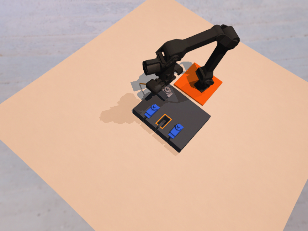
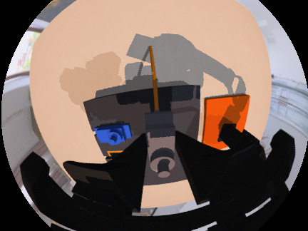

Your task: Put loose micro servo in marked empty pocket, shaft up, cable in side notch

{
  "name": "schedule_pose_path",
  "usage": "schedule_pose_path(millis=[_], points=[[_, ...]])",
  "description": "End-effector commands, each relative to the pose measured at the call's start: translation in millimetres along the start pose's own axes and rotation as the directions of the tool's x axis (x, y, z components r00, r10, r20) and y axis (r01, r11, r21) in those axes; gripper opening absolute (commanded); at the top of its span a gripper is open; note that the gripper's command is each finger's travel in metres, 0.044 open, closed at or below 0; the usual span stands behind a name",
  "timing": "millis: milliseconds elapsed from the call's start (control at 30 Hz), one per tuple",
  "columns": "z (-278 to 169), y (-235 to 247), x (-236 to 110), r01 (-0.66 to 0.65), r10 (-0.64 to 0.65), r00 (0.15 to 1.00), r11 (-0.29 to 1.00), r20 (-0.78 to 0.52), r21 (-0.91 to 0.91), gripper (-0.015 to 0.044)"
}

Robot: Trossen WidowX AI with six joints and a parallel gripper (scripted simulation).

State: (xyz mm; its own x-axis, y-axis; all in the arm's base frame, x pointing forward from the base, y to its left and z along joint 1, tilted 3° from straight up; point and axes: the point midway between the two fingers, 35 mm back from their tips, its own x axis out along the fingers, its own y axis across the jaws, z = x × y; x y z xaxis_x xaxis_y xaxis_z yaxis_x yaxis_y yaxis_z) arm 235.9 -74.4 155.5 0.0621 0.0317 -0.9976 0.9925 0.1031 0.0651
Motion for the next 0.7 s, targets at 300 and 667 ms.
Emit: schedule_pose_path(millis=[300,667], points=[[-50.6,-2.0,-1.8,-0.006,0.006,1.0,1.0,0.0,-0.002,0.0],[-92.9,-4.1,-1.8,-0.006,0.006,1.0,1.0,-0.004,-0.002,0.0]])
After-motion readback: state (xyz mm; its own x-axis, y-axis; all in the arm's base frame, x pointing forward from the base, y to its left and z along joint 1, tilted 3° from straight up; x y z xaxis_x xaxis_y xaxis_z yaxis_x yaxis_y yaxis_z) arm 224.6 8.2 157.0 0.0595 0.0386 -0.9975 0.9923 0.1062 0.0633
